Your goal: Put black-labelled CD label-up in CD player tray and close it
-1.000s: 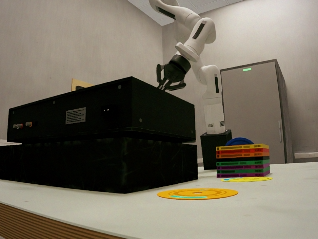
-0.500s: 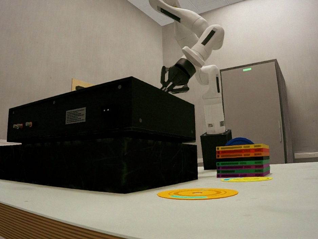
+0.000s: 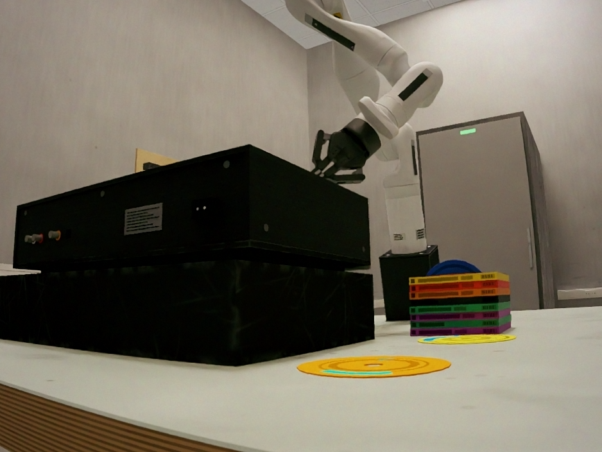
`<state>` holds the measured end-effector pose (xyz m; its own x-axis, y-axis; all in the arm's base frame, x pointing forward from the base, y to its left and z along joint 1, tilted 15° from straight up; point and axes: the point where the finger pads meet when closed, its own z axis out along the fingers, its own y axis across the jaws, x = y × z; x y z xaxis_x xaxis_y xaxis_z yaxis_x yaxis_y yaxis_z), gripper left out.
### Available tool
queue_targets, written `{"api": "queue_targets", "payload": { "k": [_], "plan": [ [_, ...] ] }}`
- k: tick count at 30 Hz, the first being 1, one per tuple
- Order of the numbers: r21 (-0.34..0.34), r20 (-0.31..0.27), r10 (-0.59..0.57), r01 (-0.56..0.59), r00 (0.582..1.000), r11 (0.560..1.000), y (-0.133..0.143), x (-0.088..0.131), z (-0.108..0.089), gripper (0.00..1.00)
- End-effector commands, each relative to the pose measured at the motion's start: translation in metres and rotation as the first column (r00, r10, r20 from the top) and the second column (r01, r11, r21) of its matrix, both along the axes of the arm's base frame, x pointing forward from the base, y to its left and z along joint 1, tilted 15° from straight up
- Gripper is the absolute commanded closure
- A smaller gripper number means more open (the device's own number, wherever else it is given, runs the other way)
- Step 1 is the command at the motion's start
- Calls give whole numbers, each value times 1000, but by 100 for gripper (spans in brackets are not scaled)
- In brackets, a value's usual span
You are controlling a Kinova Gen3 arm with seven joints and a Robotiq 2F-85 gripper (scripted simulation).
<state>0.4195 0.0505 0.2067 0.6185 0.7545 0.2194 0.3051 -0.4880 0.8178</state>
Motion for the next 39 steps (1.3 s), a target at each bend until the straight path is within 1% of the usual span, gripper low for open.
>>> {"api": "queue_targets", "payload": {
  "k": [1,10,12,27,39],
  "plan": [
    [-21,7,17,-17,1000,1000,11,-4,-9,89],
    [-59,54,5,-2,999,998,15,-6,-17,89],
    [-59,54,5,-2,999,998,15,-6,-17,89],
    [-112,122,-8,22,992,993,20,-9,-27,89],
    [-137,156,-14,35,988,990,22,-10,-32,89]
  ]
}}
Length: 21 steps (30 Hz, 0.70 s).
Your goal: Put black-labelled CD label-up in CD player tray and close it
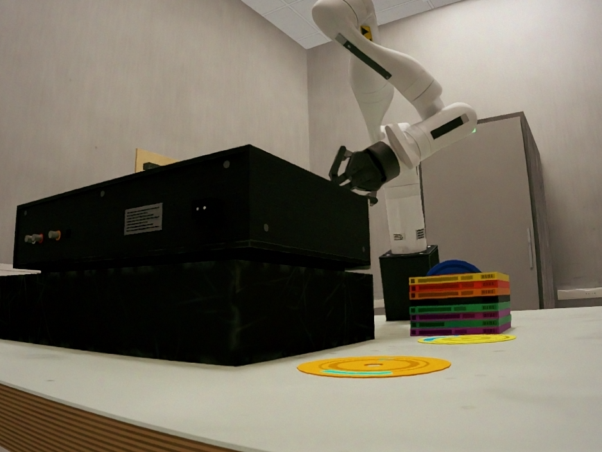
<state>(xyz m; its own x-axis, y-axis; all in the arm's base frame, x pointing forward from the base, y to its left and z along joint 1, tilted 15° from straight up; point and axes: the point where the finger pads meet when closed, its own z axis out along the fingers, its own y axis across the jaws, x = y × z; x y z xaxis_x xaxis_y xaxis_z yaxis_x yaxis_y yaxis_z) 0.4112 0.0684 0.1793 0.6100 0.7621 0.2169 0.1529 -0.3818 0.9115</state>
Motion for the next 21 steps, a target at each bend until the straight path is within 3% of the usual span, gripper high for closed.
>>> {"api": "queue_targets", "payload": {
  "k": [1,21],
  "plan": [
    [-11,-1,8,-8,1000,1000,5,-2,-6,89],
    [-33,26,1,0,1000,999,6,-3,-10,89]
  ]
}}
